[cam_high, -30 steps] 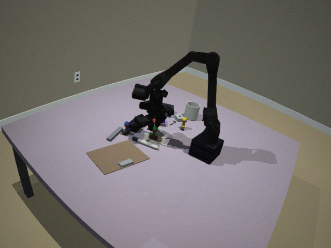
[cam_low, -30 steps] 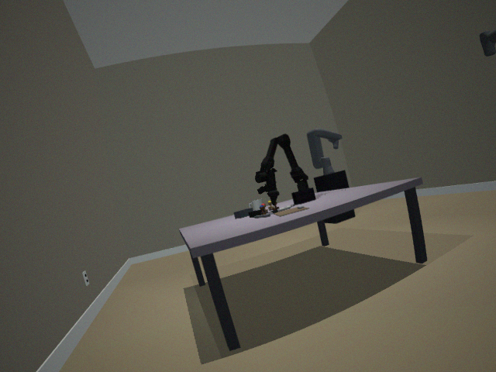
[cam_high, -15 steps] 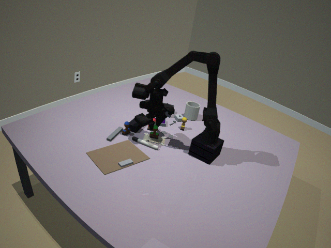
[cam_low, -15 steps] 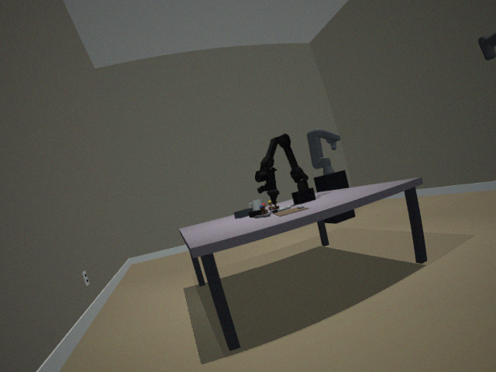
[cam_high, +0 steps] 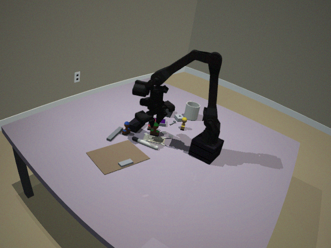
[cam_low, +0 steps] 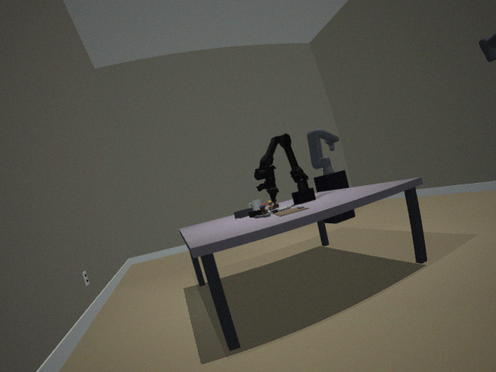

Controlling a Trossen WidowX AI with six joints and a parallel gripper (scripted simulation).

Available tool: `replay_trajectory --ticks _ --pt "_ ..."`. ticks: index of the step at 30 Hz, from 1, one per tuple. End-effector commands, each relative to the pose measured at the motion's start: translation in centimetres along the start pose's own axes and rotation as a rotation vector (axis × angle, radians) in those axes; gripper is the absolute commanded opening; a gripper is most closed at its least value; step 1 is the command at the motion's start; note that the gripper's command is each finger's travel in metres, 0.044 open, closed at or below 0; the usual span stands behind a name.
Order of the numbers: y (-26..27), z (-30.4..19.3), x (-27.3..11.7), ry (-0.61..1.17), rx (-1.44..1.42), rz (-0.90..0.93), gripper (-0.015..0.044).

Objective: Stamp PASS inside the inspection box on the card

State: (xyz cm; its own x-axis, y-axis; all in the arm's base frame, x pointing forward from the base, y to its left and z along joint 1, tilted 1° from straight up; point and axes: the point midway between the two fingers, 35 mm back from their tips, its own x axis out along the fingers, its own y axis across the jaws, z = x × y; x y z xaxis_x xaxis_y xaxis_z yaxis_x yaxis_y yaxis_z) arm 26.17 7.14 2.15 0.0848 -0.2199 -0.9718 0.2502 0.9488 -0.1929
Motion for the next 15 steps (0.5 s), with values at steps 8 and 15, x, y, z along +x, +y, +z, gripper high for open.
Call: replay_trajectory --ticks 8,15 --pt "-0.3 0.5 -2.0 -0.013 0.007 0.004 0.0000" --pt "-0.5 0.6 -3.1 -0.013 0.007 0.004 0.0000"
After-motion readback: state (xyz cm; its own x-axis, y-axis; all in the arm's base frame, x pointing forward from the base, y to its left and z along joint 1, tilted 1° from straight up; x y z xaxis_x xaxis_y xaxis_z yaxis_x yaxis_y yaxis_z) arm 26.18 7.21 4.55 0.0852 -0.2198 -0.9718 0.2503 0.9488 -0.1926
